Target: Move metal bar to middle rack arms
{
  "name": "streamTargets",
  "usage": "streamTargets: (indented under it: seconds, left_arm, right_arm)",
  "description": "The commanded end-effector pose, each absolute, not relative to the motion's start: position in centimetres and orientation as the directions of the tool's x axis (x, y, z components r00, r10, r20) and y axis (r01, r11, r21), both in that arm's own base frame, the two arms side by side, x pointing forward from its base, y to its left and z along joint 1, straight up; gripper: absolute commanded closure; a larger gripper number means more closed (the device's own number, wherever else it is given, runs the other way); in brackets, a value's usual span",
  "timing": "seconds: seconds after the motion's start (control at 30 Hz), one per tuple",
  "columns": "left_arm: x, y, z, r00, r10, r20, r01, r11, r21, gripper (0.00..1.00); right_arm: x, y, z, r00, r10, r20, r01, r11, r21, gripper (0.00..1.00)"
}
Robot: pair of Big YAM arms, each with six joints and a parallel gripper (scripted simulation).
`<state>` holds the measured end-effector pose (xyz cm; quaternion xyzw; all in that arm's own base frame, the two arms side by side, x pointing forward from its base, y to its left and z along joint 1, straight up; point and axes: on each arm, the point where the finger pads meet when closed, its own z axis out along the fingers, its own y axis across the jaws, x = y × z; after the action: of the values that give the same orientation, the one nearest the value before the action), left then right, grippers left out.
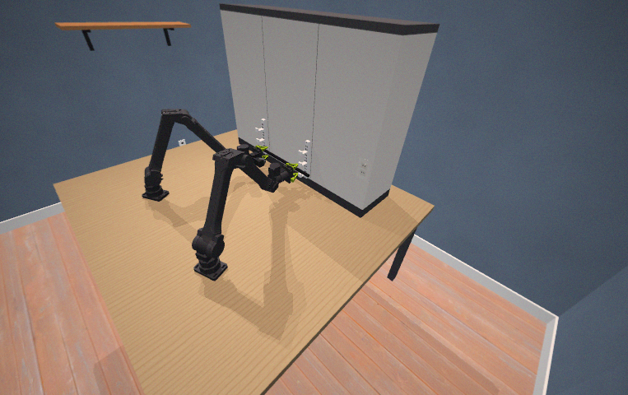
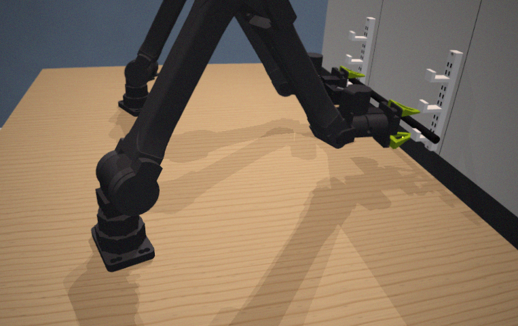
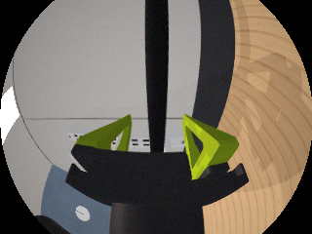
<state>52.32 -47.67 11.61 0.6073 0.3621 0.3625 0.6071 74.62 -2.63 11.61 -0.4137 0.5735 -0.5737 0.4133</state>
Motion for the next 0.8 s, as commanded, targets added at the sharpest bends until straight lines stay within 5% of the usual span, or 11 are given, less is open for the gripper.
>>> streamTargets:
  seconds: [0.0, 0.77]
  left_arm:
    - [53.80, -48.10, 12.61, 0.468, 0.884, -0.005, -0.017, 0.014, 1.000, 0.36]
    - [53.80, -48.10, 12.61, 0.468, 0.884, -0.005, -0.017, 0.014, 1.000, 0.82]
  right_arm:
    - [76.28, -3.12, 14.20, -0.320, -0.947, -0.026, 0.056, 0.008, -0.998, 0.36]
    - [76.28, -3.12, 14.20, -0.320, -0.947, -0.026, 0.056, 0.008, -0.998, 0.82]
